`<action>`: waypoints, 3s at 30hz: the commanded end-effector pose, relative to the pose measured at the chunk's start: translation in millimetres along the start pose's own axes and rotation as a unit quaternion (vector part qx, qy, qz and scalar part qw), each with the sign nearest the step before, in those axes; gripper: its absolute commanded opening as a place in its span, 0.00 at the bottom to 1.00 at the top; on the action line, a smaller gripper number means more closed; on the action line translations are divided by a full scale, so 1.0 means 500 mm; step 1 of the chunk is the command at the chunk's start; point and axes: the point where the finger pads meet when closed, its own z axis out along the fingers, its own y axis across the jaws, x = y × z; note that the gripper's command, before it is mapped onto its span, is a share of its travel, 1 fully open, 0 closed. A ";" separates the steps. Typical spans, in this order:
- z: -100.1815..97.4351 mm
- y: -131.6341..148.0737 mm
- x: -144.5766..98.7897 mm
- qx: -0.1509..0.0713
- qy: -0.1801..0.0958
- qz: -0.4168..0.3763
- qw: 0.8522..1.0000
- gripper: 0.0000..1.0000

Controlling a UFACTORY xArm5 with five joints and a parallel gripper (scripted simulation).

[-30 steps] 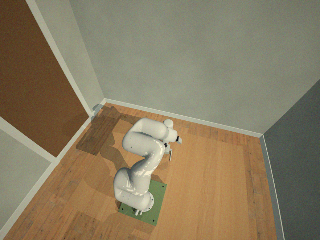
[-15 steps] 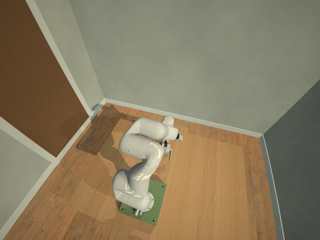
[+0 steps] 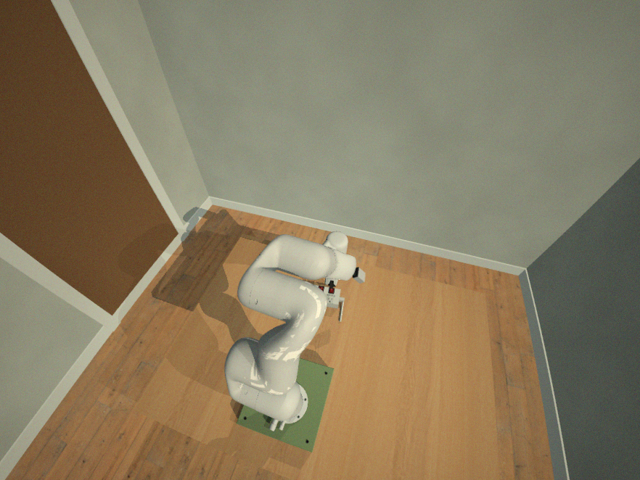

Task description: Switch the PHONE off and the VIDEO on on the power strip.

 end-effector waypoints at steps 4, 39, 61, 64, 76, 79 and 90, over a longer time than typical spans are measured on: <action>-0.003 -0.003 -0.001 0.002 0.000 0.000 1.000 0.00; -0.031 0.031 -0.089 0.002 0.003 0.000 1.000 0.00; -0.026 0.031 -0.089 0.002 0.003 0.000 1.000 0.00; -0.022 0.031 -0.089 0.002 0.003 0.000 1.000 0.00; -0.001 0.031 -0.088 0.002 0.003 0.000 1.000 0.00; 0.007 0.031 -0.088 0.002 0.003 0.000 1.000 0.00; 0.031 0.031 -0.089 0.002 0.003 0.000 1.000 0.00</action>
